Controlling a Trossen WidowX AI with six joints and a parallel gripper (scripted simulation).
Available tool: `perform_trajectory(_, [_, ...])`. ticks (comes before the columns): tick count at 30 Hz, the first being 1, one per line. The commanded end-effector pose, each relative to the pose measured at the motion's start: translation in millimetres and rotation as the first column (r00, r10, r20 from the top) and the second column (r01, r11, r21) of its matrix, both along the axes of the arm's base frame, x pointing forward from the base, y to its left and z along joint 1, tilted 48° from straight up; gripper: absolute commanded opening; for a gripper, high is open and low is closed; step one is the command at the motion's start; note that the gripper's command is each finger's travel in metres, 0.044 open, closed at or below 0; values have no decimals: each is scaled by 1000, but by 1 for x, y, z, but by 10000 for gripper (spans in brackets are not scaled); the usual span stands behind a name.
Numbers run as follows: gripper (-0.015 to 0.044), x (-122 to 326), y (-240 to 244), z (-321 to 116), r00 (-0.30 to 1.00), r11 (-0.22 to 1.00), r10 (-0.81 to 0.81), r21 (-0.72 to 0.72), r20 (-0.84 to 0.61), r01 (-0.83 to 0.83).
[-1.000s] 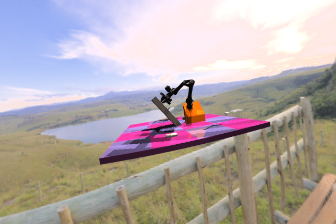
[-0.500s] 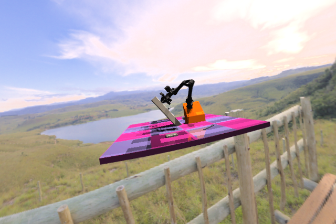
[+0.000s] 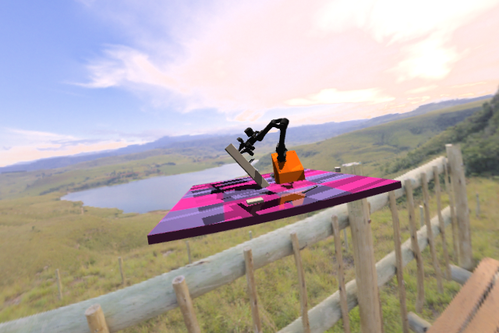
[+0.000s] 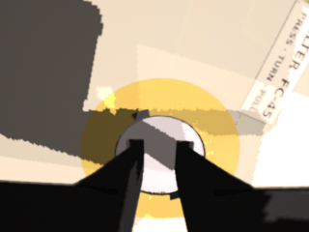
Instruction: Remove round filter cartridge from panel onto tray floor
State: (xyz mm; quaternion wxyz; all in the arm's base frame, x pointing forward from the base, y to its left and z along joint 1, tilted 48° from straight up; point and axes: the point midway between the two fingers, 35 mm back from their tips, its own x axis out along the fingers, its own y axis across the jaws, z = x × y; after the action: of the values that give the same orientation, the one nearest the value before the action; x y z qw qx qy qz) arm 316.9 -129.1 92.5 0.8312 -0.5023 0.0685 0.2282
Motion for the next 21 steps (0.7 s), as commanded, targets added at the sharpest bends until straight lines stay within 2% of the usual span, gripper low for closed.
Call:
perform_trajectory(1, [0, 2, 2, -2, 998, 993, -42, 110, -49, 47])
perform_trajectory(11, [0, 3, 2, -2, 975, 901, -127, 390, -182, 191])
perform_trajectory(21, [0, 3, 2, -2, 929, 712, -165, 612, -331, 345])
